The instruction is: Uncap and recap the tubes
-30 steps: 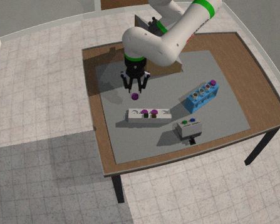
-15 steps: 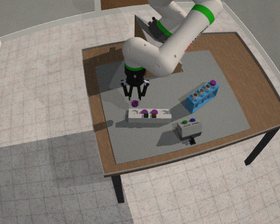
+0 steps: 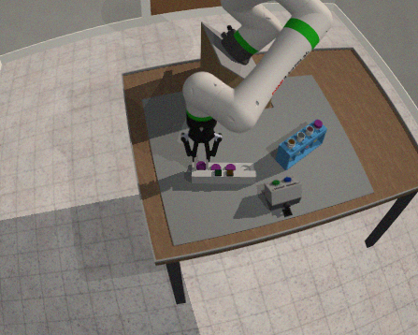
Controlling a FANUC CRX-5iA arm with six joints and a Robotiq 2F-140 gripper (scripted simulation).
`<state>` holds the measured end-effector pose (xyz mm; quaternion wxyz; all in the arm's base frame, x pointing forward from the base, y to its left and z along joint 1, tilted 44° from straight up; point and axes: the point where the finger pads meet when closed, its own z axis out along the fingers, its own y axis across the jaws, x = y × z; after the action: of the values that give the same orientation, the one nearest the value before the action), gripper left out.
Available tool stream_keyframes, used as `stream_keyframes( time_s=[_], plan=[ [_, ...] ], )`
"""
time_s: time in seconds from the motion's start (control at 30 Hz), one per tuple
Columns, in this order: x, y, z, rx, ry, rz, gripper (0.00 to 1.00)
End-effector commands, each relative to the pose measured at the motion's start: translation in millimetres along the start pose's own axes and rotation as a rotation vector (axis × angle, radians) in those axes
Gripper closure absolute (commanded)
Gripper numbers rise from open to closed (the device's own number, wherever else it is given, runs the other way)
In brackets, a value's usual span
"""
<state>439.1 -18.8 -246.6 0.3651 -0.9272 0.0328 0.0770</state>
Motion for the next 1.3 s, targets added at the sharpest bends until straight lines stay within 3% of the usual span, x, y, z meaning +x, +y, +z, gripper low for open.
stream_keyframes(
  time_s=[0.0,1.03,1.07,1.27],
  plan=[
    [0.4,0.2,2.9,0.0,0.0,0.0,1.0],
    [0.3,0.3,12.9,0.0,0.0,0.0,1.0],
    [0.3,0.3,12.9,0.0,0.0,0.0,0.71],
    [0.3,0.3,12.9,0.0,0.0,0.0,0.71]
  ],
)
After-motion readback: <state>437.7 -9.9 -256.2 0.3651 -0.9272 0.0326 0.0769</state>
